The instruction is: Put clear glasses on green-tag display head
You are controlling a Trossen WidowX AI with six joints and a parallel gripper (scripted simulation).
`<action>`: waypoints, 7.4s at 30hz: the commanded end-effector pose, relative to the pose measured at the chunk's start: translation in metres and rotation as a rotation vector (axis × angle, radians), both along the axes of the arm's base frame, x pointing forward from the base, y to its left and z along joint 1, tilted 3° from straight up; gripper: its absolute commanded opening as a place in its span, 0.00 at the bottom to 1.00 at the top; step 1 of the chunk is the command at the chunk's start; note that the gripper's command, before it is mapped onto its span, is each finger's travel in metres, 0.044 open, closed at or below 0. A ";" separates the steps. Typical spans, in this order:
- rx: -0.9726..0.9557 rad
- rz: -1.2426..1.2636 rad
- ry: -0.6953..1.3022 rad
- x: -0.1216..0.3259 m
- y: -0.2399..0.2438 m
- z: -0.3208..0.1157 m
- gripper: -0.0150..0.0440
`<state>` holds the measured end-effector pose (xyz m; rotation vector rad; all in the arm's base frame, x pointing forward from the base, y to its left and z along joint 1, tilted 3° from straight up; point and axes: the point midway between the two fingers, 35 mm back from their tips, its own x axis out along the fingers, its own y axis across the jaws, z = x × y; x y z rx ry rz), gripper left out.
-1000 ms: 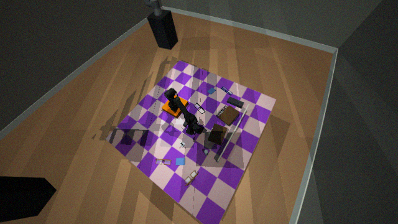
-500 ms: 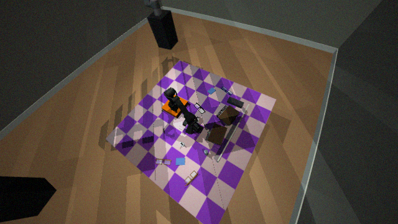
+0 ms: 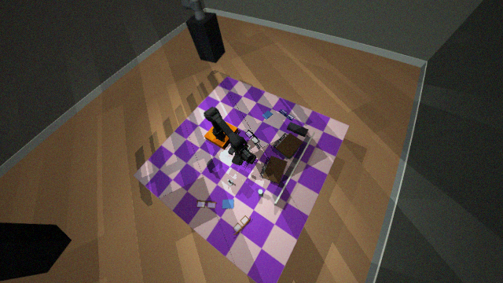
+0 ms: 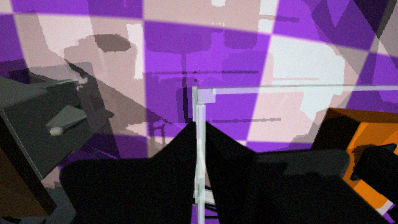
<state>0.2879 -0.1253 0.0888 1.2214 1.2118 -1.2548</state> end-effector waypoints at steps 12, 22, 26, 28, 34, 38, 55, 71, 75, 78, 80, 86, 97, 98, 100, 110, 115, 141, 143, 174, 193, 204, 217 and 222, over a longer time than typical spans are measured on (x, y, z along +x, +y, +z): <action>0.137 -0.533 -0.023 -0.018 -0.036 0.014 0.25; 0.266 -0.999 -0.026 -0.037 -0.067 0.025 0.25; 0.322 -1.185 -0.023 -0.045 -0.079 0.031 0.25; 0.351 -1.277 -0.021 -0.050 -0.085 0.034 0.25; 0.443 -1.551 -0.009 -0.064 -0.103 0.043 0.25; 0.510 -1.731 0.003 -0.074 -0.115 0.049 0.25; 0.864 -2.457 0.099 -0.127 -0.161 0.080 0.25; 0.947 -2.596 0.133 -0.141 -0.169 0.085 0.25; 0.947 -2.596 0.133 -0.141 -0.169 0.085 0.25; 0.947 -2.596 0.133 -0.141 -0.169 0.085 0.25; 0.947 -2.596 0.133 -0.141 -0.169 0.085 0.25; 0.947 -2.596 0.133 -0.141 -0.169 0.085 0.25; 0.853 -2.349 0.042 -0.130 -0.159 0.080 0.25; 0.839 -2.310 0.029 -0.128 -0.158 0.079 0.25; 0.812 -2.231 0.005 -0.125 -0.155 0.078 0.25; 0.689 -1.828 -0.093 -0.108 -0.139 0.070 0.25; 0.634 -1.622 -0.131 -0.101 -0.131 0.067 0.25; 0.399 -0.523 -0.245 -0.069 -0.088 0.049 0.25; 0.384 -0.437 -0.249 -0.066 -0.085 0.048 0.25; 0.197 0.907 -0.252 -0.041 -0.032 0.030 0.25; 0.121 1.737 -0.204 -0.031 0.000 0.020 0.25; 0.093 2.218 -0.158 -0.027 0.018 0.015 0.25; 0.079 2.784 -0.083 -0.024 0.039 0.010 0.25; 0.081 3.002 -0.047 -0.023 0.047 0.008 0.25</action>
